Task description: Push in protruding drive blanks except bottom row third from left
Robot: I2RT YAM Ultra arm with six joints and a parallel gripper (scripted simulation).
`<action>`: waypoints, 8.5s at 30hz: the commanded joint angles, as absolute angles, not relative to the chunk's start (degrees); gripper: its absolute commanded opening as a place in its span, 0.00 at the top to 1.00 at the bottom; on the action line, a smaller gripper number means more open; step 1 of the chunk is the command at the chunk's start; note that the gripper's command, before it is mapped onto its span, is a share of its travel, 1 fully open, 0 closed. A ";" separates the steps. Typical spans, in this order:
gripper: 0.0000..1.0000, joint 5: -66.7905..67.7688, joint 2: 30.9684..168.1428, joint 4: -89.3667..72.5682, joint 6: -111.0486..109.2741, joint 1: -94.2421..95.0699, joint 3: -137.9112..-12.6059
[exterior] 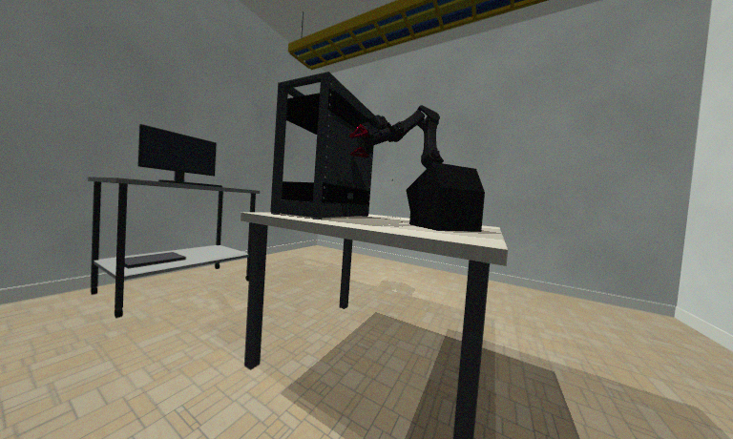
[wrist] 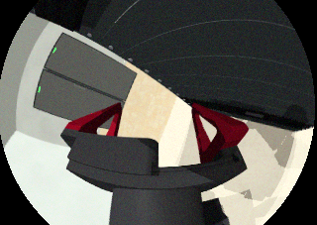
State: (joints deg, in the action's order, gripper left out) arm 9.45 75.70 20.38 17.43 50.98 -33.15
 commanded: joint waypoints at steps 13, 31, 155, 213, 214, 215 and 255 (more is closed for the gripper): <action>0.00 24.14 62.99 32.87 20.85 61.03 -29.22; 0.00 43.01 46.15 45.21 30.27 68.07 -21.23; 0.00 56.98 40.04 55.05 35.25 73.76 -23.80; 1.00 59.96 39.61 59.56 31.42 78.06 -20.42; 1.00 60.63 39.43 60.52 30.34 79.10 -20.15; 1.00 61.34 39.23 61.52 29.21 80.20 -19.85; 1.00 54.72 43.11 55.36 38.38 68.65 -26.78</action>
State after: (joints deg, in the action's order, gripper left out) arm 59.20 42.65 62.24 33.06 70.89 -23.83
